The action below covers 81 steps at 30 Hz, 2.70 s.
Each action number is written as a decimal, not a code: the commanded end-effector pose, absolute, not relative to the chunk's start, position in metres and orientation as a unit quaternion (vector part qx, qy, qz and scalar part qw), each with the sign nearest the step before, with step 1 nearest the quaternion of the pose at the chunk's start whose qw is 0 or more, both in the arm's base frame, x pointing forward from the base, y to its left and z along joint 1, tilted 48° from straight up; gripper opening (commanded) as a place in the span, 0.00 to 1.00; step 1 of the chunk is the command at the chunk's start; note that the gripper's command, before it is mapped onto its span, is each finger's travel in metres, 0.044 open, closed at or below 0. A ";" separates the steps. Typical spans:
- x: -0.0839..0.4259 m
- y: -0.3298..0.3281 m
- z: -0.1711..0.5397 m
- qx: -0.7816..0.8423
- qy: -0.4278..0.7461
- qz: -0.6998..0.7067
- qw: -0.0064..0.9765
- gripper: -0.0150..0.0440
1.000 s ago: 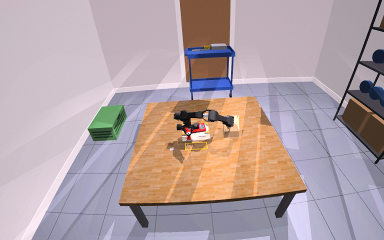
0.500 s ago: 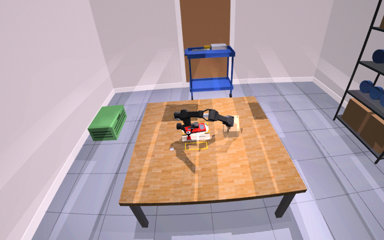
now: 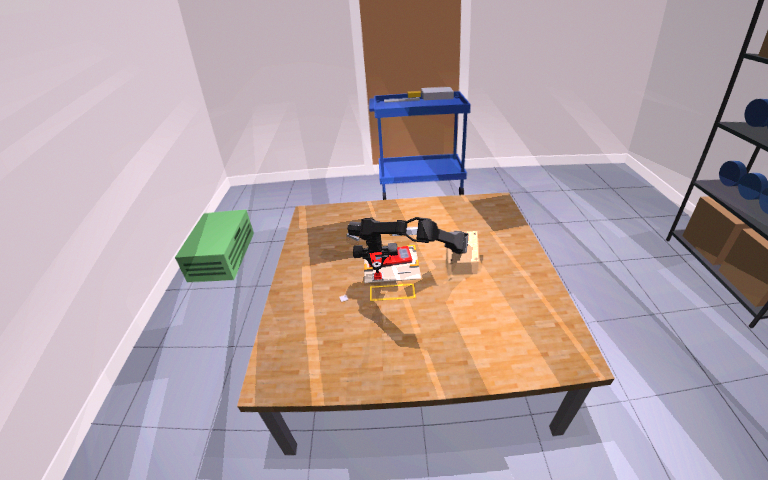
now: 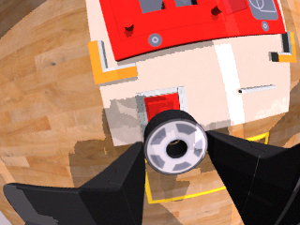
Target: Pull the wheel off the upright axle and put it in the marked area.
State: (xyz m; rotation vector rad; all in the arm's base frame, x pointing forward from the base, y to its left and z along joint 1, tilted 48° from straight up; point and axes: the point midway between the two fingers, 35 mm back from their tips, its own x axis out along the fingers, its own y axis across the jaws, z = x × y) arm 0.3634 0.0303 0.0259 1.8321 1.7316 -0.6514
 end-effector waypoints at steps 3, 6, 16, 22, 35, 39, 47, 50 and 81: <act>0.363 0.029 0.027 0.677 0.642 -0.241 0.267 0.25; 0.363 0.028 0.028 0.677 0.641 -0.241 0.267 0.25; 0.361 0.009 0.045 0.677 0.641 -0.242 0.268 0.25; 0.360 0.009 0.048 0.679 0.641 -0.242 0.265 0.25; 0.343 0.031 0.076 0.678 0.641 -0.243 0.266 0.25; 0.337 0.037 0.085 0.678 0.641 -0.243 0.266 0.25; 0.323 0.050 0.100 0.678 0.641 -0.242 0.266 0.25; 0.318 0.055 0.105 0.678 0.641 -0.242 0.266 0.25; 0.307 0.114 0.078 0.677 0.642 -0.243 0.267 0.25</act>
